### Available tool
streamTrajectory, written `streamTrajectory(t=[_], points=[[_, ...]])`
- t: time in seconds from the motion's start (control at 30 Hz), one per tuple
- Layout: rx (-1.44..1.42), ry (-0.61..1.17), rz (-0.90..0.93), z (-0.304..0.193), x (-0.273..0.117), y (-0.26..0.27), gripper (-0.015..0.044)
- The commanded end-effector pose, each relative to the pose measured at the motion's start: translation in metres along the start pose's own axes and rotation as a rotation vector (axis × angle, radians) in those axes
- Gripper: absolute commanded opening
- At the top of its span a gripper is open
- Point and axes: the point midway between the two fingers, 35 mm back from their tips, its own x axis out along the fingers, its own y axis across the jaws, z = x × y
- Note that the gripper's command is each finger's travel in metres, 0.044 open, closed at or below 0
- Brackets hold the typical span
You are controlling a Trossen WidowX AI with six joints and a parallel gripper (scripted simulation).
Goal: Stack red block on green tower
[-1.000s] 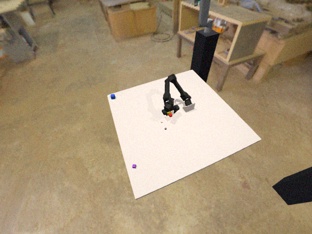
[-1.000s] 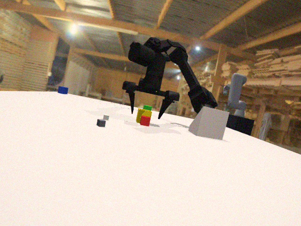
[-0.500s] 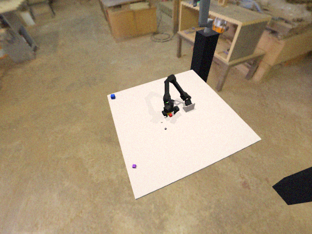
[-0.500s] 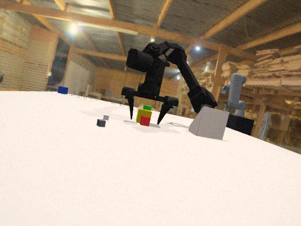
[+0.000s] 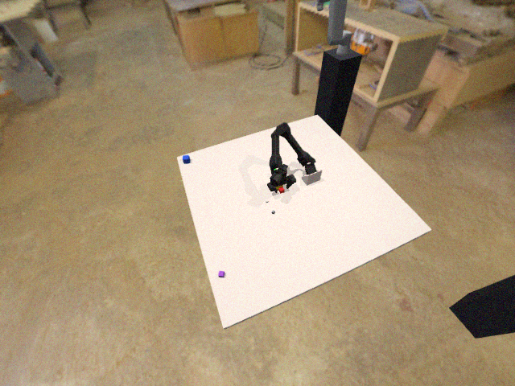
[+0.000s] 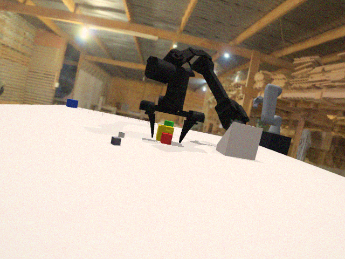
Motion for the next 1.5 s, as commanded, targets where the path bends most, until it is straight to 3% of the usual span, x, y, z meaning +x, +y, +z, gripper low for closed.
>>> streamTrajectory(t=[0.0, 0.27, 0.47, 0.53, 1.3, 1.47], points=[[-0.002, -0.002, 0.002, 0.0, 0.0, 0.0, 0.0309], [-0.002, -0.002, 0.002, 0.0, 0.0, 0.0, 0.0099], [-0.002, -0.002, 0.002, 0.0, 0.0, 0.0, 0.0059], [-0.003, -0.002, 0.002, 0.0, -0.003, 0.0, 0.0006], [-0.004, 0.002, 0.001, -0.001, -0.11, 0.0, 0.0], [-0.004, 0.002, 0.001, -0.001, -0.117, 0.0, 0.0]])
